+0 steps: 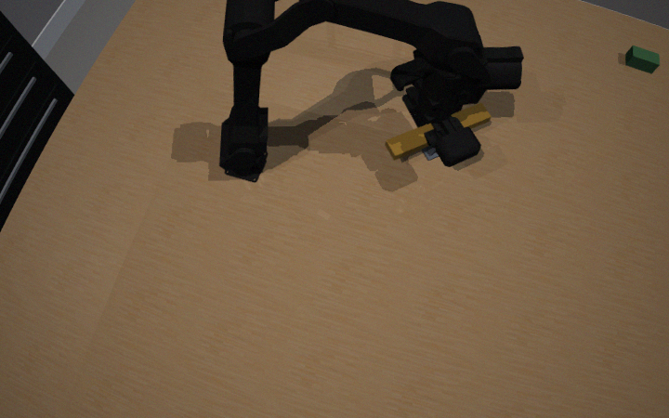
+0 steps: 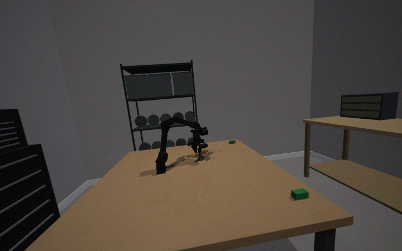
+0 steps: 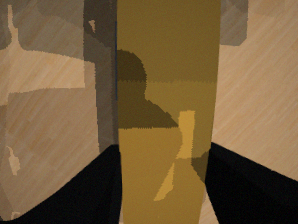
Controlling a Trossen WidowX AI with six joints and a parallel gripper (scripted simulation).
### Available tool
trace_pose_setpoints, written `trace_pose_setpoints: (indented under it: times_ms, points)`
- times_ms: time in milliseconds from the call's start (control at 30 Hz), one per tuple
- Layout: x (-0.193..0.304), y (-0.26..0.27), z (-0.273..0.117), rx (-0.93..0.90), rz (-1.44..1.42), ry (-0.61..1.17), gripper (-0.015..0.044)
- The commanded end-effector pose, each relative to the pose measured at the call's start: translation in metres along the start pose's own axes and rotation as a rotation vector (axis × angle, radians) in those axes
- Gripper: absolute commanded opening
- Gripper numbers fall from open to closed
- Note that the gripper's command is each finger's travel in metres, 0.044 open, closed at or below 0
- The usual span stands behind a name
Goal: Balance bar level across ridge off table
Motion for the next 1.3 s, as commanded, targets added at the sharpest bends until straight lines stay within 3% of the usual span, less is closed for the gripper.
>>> trace_pose_setpoints:
  times_ms: [0, 1267]
  points:
    - [0.0, -0.0001, 0.0006, 0.0, 0.004, 0.0, 0.0]
    - [-0.0002, -0.0001, 0.0038, 0.0, 0.004, 0.0, 0.0]
Point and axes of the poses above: the point midway between the two fingers, 35 mm back from their tips, its own z axis out along the fingers, its own y axis across the jaws, x = y × z, the point moved 10 cm from there along -z, back along the fingers, and after that the axes turned 5 degrees about z, right-handed, at the moved point
